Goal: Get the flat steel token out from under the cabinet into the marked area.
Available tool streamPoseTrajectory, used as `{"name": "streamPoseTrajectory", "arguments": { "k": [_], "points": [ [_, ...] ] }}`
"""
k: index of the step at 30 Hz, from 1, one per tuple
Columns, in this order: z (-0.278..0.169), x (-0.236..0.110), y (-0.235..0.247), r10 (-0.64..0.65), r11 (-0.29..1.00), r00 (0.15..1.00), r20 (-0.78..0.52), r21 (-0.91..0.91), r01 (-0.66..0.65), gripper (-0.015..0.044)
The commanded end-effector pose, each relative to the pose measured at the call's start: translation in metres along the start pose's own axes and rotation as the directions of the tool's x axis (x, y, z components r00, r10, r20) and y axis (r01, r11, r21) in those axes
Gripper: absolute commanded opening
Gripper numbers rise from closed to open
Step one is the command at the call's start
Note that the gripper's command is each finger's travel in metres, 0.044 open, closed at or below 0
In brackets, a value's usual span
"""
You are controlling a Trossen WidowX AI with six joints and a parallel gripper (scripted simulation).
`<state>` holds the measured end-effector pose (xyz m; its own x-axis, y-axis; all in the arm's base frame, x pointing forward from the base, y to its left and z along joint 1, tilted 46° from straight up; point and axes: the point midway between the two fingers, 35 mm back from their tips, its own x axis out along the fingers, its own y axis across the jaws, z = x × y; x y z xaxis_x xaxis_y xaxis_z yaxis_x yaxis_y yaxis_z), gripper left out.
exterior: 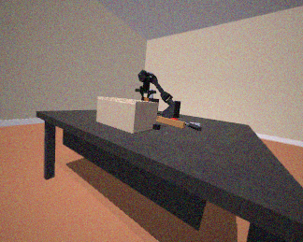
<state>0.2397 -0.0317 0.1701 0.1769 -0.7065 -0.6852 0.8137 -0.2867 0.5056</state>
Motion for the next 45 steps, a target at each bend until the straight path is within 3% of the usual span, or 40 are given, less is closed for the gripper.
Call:
{"name": "streamPoseTrajectory", "arguments": {
  "k": [1, 45],
  "points": [
    [-0.0002, -0.0020, 0.0001, 0.002, 0.999, 1.000, -0.011, 0.040, -0.001, 0.0000],
    [0.0001, -0.0020, 0.0000, 0.002, 0.927, 1.000, -0.011, 0.374, 0.002, 0.0000]
  ]
}}
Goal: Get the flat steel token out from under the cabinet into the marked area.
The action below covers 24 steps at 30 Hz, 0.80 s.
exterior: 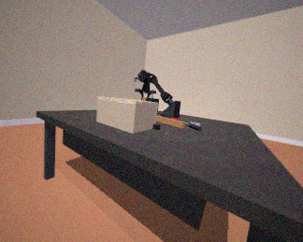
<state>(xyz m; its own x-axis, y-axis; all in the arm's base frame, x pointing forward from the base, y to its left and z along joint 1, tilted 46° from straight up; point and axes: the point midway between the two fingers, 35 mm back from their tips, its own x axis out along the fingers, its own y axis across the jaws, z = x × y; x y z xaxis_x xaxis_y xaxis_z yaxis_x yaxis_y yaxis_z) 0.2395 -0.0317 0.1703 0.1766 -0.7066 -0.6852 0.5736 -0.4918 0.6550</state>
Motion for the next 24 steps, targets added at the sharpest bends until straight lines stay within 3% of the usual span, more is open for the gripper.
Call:
{"name": "streamPoseTrajectory", "arguments": {
  "k": [1, 24],
  "points": [
    [-0.0002, -0.0019, 0.0000, -0.002, 0.999, 1.000, -0.011, 0.040, 0.002, 0.0000],
    [0.0006, 0.0053, 0.0007, -0.002, 0.986, 1.000, -0.011, 0.166, 0.004, 0.0000]
  ]
}}
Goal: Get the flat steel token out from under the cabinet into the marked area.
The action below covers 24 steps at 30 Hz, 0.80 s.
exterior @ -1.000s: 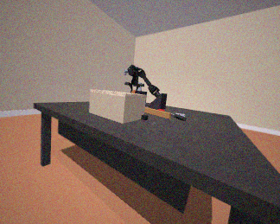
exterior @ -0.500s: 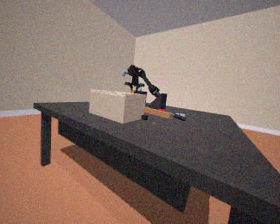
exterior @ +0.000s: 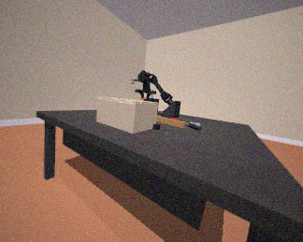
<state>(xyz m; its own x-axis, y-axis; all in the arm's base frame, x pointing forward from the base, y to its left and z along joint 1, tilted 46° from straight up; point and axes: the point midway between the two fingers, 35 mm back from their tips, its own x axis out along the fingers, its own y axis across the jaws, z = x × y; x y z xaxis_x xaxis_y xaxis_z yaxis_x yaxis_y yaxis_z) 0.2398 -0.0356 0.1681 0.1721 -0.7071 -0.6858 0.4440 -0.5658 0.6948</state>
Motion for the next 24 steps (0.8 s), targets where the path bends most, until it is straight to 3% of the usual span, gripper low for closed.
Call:
{"name": "streamPoseTrajectory", "arguments": {
  "k": [1, 24],
  "points": [
    [0.000, 0.002, 0.000, -0.001, 1.000, 1.000, -0.015, 0.014, 0.002, 0.0000],
    [-0.001, 0.036, 0.001, -0.001, 1.000, 1.000, -0.015, 0.028, 0.001, 0.0000]
  ]
}}
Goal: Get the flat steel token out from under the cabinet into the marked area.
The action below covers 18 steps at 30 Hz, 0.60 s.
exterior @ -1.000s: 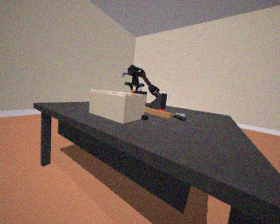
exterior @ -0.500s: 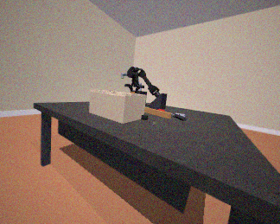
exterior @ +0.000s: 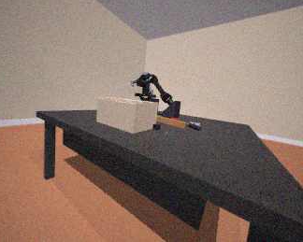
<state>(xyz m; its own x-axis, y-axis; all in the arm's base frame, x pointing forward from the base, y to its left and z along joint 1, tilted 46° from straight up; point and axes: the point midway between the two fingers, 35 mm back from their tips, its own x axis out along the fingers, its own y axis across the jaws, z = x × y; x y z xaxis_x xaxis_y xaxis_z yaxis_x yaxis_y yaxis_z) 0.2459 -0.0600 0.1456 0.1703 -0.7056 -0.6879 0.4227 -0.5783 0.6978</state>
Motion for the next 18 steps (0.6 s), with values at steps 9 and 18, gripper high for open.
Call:
{"name": "streamPoseTrajectory", "arguments": {
  "k": [9, 18],
  "points": [
    [-0.001, 0.015, 0.001, 0.003, 1.000, 1.000, -0.016, 0.005, -0.003, 0.0000],
    [-0.001, 0.028, 0.001, 0.004, 1.000, 1.000, -0.016, 0.006, -0.003, 0.0000]
  ]
}}
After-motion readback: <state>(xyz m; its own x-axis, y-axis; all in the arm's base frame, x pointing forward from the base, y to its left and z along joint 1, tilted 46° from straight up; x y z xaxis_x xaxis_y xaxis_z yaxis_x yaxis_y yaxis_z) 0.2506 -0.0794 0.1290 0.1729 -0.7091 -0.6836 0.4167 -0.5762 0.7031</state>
